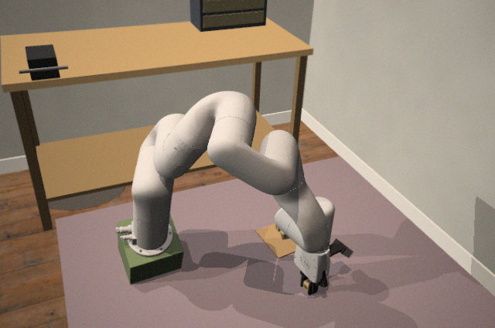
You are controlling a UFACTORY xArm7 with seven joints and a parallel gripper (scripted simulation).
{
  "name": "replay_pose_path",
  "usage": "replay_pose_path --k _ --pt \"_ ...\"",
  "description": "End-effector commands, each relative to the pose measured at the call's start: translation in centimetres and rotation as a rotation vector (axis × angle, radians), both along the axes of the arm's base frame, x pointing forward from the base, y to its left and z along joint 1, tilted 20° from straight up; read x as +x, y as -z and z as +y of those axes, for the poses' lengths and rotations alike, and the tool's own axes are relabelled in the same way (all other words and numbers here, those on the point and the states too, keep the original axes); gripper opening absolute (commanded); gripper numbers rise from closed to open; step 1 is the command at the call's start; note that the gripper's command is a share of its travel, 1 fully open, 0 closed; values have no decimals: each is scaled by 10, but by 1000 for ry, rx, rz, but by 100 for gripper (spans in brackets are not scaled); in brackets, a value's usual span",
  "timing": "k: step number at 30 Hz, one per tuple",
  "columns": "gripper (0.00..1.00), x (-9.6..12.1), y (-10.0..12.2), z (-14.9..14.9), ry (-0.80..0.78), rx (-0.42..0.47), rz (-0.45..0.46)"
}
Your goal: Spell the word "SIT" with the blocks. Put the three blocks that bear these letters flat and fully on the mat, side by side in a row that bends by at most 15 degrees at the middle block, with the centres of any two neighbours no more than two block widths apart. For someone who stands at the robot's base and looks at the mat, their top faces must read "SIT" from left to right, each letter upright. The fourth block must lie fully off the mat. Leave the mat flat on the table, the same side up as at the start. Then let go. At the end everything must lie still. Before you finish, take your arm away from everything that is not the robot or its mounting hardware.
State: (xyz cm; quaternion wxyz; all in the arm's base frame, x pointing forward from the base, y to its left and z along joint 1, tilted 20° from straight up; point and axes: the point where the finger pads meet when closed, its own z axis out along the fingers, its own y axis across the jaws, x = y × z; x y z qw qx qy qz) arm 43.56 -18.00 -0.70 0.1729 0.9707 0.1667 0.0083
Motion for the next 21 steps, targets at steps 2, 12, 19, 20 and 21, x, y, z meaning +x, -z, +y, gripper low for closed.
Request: replay_pose_path --k 2,12,19,20,21 --pt "21 1 -1 0 -1 0 -3" --pt "21 1 -3 1 -1 0 -3" --pt "21 -1 -32 11 -1 0 -3" --pt "21 -2 -39 14 -1 0 -3" --pt "21 -2 -46 16 -1 0 -3"
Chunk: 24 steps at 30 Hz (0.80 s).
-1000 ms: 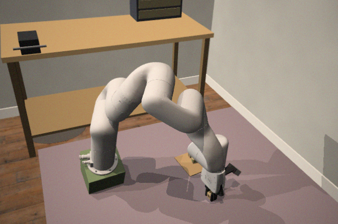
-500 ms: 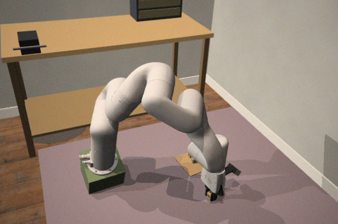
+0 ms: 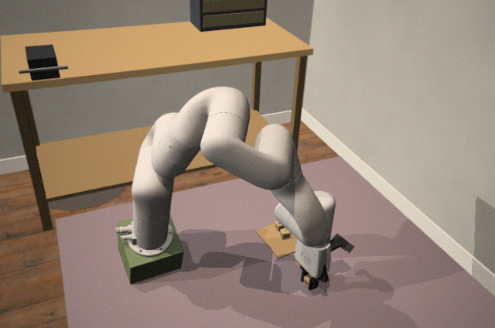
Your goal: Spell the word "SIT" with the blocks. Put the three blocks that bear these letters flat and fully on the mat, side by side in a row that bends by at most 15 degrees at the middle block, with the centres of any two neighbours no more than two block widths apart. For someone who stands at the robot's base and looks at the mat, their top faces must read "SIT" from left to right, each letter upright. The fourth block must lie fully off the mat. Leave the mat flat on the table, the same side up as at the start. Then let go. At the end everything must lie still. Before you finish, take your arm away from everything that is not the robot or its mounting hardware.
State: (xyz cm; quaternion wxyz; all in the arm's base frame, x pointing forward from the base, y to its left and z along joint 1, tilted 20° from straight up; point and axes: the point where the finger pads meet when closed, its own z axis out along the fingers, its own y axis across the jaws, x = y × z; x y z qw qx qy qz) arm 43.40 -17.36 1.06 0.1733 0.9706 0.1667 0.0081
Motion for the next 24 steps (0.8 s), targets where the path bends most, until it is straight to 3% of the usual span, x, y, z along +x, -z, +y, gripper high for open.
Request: replay_pose_path --k 1,11,24 --pt "21 -1 -36 12 -1 0 -4" --pt "21 -5 -76 27 -1 0 -4" --pt "21 -5 -78 27 0 1 -4"
